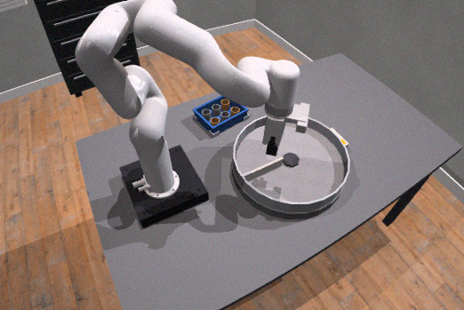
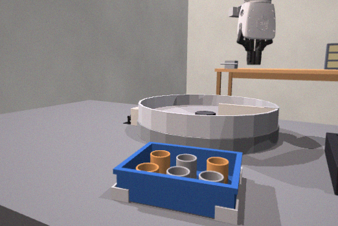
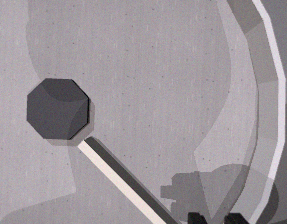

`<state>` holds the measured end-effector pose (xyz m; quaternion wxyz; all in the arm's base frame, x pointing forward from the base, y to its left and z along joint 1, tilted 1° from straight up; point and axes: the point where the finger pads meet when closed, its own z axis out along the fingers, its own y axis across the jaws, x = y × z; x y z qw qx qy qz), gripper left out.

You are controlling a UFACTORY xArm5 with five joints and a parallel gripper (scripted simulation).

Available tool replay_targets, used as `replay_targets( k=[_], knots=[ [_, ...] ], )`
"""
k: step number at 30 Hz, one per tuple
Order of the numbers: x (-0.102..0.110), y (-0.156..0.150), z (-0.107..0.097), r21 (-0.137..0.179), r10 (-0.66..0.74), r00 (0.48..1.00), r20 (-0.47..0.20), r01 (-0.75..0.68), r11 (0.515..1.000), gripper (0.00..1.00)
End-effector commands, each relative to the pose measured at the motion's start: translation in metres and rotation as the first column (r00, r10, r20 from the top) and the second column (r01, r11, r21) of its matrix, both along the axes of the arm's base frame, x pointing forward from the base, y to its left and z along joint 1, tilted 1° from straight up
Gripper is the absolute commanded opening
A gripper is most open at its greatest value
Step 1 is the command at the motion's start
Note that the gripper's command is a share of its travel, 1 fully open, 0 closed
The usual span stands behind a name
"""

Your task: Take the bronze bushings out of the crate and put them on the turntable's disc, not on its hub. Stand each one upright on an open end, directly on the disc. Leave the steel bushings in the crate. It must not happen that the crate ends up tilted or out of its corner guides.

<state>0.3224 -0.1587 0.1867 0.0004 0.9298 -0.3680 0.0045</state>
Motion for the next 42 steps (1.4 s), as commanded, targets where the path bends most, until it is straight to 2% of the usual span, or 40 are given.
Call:
replay_targets(
  k=[1, 12, 13, 42],
  knots=[
    [0.0009, -0.0004, 0.0012, -0.002, 0.000, 1.000, 0.003, 0.000, 1.000, 0.13],
    [0.0009, -0.0004, 0.0012, -0.002, 0.000, 1.000, 0.003, 0.000, 1.000, 0.13],
    [0.0009, -0.0004, 0.0012, -0.002, 0.000, 1.000, 0.003, 0.000, 1.000, 0.17],
    [0.0009, -0.0004, 0.0012, -0.002, 0.000, 1.000, 0.003, 0.000, 1.000, 0.17]
  ],
)
